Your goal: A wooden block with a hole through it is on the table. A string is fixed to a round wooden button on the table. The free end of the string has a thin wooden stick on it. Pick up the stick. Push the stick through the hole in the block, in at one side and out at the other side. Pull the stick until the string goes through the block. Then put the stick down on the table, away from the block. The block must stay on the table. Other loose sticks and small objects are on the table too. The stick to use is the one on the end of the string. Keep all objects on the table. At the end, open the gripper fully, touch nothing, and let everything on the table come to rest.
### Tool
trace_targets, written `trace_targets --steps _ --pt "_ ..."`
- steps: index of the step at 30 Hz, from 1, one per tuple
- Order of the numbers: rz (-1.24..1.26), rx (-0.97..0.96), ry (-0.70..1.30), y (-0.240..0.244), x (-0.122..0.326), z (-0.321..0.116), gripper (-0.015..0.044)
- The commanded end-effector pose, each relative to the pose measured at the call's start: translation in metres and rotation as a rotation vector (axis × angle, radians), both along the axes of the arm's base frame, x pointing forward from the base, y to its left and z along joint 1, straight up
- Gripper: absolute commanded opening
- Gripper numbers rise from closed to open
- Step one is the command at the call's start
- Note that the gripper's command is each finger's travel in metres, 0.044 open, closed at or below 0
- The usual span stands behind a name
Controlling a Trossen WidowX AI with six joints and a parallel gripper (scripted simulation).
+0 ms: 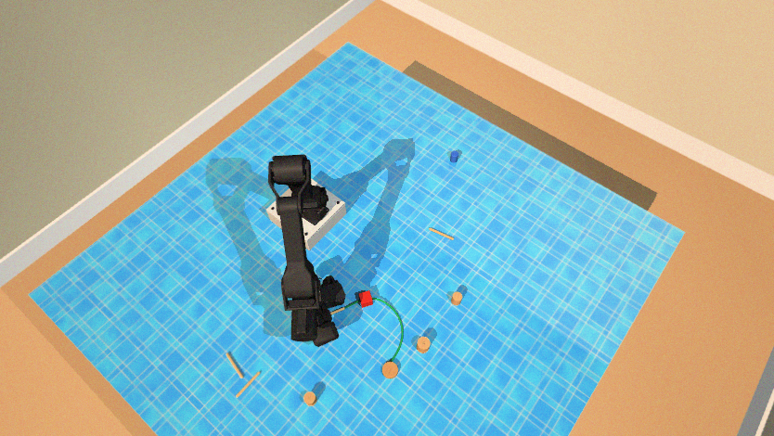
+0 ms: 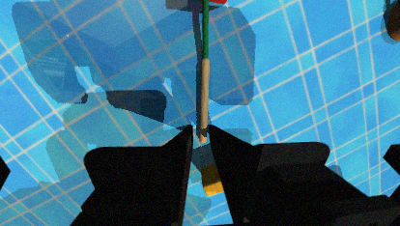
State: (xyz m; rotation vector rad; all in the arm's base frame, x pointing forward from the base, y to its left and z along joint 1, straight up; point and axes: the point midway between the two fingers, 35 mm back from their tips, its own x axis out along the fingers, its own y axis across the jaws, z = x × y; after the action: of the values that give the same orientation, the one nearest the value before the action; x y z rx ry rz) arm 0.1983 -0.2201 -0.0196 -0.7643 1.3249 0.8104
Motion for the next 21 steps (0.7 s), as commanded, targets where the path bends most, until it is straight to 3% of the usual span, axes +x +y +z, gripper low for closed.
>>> trace_targets --steps 1,3,8,14,21 --pt "0.0 -0.005 -0.009 -0.001 0.002 0.0 0.0157" --pt "0.0 -0.005 -0.007 -0.002 0.002 0.01 0.021" --pt "0.0 -0.001 0.002 0.002 -0.001 0.078 0.021" --pt "0.0 -0.001 0.002 0.002 -0.002 0.08 0.021" --pt "0.0 -0.017 -0.011 -0.001 0.001 0.085 0.0394"
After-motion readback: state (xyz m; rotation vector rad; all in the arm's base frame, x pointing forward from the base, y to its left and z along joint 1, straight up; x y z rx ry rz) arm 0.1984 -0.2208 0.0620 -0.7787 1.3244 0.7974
